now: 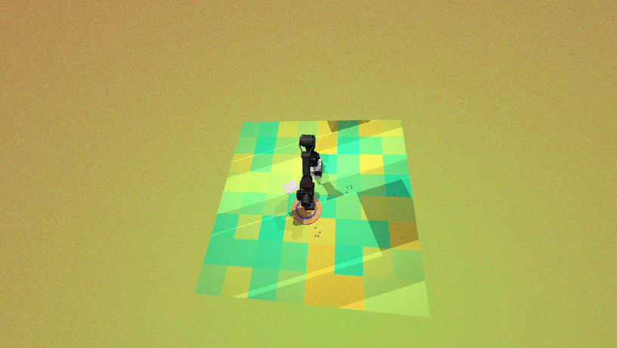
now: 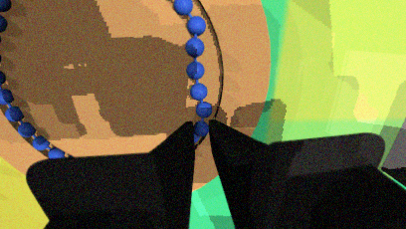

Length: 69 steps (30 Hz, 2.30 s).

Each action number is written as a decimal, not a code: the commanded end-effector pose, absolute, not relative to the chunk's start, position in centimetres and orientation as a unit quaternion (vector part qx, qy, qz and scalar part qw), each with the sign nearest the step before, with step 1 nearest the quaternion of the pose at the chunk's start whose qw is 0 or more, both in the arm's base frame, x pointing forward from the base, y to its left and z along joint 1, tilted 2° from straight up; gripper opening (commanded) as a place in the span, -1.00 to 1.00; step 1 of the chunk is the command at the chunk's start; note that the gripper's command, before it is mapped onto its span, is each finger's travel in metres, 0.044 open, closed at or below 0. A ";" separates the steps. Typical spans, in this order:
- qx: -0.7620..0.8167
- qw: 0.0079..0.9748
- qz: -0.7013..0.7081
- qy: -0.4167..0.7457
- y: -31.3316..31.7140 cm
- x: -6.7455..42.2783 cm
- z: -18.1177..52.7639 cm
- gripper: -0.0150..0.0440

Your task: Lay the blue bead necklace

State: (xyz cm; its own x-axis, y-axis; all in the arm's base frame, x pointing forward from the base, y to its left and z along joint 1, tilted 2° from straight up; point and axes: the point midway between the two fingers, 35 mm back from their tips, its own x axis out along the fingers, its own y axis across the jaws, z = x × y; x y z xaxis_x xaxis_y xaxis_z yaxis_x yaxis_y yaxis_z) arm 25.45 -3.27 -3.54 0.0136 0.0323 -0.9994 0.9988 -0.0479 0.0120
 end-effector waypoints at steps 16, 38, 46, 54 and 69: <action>0.524 0.481 -0.501 0.493 -3.3 25.4 -3.0 1.00; 0.440 0.559 -0.416 0.566 -3.8 25.5 -2.7 0.56; 0.207 0.681 -0.183 0.679 -5.0 25.5 -2.0 -0.08; 0.039 0.710 -0.017 0.702 -5.9 25.5 -1.4 -0.08; -0.188 0.686 0.206 0.672 -7.0 25.5 -0.7 -0.08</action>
